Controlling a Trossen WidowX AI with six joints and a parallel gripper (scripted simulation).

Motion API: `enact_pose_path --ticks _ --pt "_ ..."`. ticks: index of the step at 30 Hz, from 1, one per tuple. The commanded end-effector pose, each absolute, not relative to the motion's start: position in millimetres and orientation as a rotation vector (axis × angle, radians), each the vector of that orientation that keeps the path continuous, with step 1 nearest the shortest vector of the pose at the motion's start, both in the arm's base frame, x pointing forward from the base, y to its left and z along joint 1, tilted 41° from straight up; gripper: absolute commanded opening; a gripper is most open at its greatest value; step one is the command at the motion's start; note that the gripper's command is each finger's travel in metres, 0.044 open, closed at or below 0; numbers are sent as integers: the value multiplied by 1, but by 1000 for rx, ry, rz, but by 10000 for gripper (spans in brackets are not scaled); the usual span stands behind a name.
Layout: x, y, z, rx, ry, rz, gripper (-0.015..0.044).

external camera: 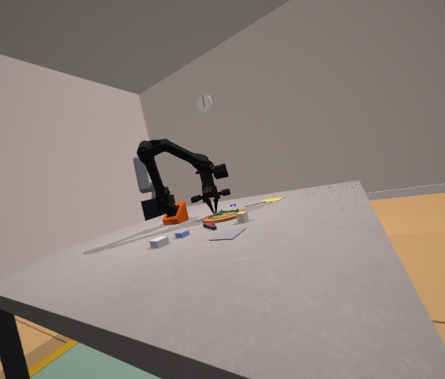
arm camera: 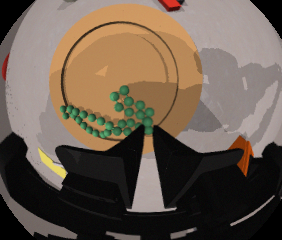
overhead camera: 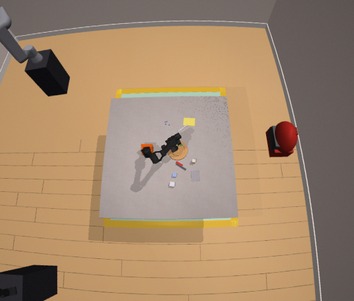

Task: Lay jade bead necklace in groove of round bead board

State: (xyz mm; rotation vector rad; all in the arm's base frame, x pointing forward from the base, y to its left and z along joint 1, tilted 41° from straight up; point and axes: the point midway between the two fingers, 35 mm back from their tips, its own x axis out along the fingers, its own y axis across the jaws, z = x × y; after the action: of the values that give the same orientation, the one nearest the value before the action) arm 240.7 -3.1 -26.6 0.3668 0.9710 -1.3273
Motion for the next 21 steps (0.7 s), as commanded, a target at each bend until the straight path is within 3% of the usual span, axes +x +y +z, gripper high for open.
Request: enact_pose_path --ticks 1,17,21 --pt "237 -8 -31 357 976 -1333 0" --pt "238 -3 -25 358 977 -1333 420" --pt "239 -4 -26 358 977 -1329 440"
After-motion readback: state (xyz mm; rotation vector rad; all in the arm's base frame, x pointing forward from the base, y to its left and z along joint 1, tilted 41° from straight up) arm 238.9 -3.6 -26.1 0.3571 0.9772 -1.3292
